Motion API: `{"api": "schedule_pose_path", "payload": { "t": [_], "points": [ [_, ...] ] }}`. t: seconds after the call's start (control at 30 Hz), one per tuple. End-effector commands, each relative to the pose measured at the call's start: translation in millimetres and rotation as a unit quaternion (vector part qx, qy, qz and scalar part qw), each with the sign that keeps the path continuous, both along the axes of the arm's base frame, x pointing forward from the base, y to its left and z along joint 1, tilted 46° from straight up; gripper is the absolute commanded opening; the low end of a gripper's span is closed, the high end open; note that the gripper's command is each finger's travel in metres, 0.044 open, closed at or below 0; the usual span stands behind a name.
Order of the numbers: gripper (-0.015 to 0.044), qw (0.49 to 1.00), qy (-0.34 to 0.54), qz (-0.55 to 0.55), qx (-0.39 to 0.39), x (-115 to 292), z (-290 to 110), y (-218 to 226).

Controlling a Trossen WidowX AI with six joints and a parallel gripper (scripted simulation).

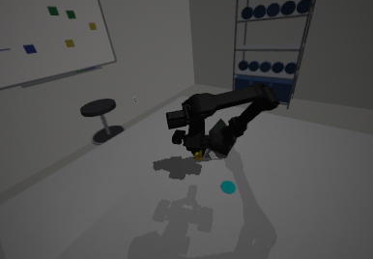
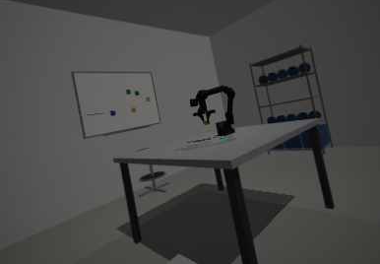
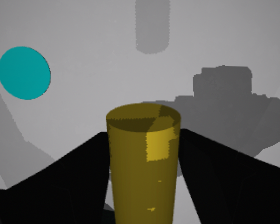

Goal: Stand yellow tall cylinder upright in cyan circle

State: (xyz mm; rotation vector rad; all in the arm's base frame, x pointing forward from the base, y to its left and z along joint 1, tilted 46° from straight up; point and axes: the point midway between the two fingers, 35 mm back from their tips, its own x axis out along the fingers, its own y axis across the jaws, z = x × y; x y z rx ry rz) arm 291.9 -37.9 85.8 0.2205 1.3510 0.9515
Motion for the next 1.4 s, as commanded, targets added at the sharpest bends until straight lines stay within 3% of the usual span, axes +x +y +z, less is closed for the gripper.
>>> {"api": "schedule_pose_path", "payload": {
  "t": [0.0,1.1,1.37],
  "points": [
    [0.0105,0.999,0.024,-0.026,0.0,-3,8,8],
    [0.0105,0.93,0.257,-0.261,-0.017,-43,75,74],
    [0.0105,0.925,0.265,-0.27,-0.026,-47,76,78]
  ]
}}
